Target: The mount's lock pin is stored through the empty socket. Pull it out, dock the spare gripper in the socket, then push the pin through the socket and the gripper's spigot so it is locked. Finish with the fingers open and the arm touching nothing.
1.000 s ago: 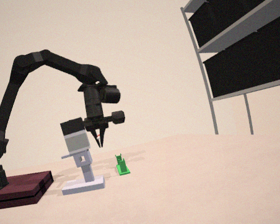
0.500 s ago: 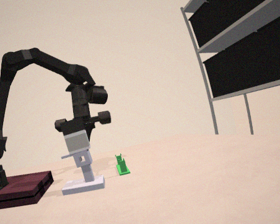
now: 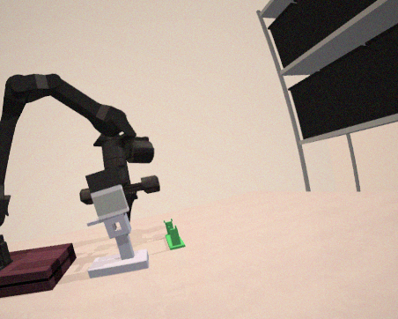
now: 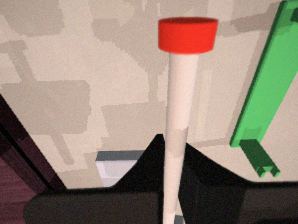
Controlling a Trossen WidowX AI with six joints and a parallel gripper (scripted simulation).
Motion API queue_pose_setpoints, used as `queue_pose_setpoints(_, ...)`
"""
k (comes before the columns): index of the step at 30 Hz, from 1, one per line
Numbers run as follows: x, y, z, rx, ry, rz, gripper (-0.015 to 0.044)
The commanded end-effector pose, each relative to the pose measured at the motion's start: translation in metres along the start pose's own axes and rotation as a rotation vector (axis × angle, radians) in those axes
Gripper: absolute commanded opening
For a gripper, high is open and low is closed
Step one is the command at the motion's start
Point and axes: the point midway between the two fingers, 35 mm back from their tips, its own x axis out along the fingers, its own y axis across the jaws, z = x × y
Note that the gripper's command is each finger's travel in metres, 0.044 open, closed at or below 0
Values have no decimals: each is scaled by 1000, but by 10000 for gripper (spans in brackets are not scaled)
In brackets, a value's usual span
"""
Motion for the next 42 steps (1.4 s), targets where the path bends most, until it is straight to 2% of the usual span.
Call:
queue_pose_setpoints(1, 11, 2, 2, 0, 3, 3, 0)
queue_pose_setpoints(42, 14, 2, -25, -5, 2, 24, 0)
